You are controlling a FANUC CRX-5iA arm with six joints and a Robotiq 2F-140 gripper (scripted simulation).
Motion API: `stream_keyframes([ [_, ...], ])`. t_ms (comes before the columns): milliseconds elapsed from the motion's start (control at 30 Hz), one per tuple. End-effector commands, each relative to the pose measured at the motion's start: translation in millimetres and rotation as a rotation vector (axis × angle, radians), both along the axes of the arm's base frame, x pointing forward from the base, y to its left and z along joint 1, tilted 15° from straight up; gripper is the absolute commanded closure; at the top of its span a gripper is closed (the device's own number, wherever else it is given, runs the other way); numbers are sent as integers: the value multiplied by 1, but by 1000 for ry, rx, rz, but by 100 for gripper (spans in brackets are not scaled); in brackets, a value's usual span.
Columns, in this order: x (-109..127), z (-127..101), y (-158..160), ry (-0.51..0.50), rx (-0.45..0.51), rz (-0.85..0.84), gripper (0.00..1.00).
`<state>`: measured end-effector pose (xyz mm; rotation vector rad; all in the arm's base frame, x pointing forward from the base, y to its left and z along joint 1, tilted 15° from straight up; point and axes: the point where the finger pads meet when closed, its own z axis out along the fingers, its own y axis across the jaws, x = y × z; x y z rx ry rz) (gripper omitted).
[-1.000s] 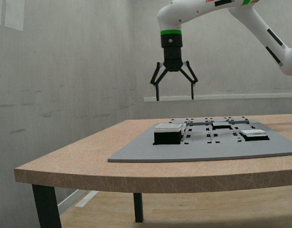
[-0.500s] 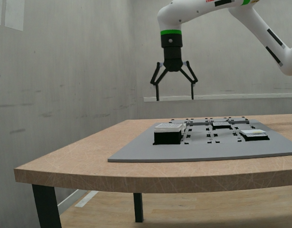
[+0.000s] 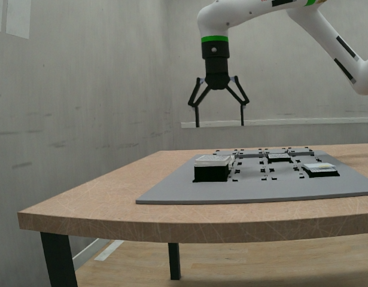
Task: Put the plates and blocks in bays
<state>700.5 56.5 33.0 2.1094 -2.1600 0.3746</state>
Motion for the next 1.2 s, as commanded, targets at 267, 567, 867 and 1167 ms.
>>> stream_keyframes([
  [267, 2, -9, 43, -2, 0, 1, 0],
  [567, 3, -16, 70, -2, 0, 1, 0],
  [867, 5, -25, 105, -2, 1, 1, 0],
  [1167, 6, -32, 132, -2, 1, 1, 0],
])
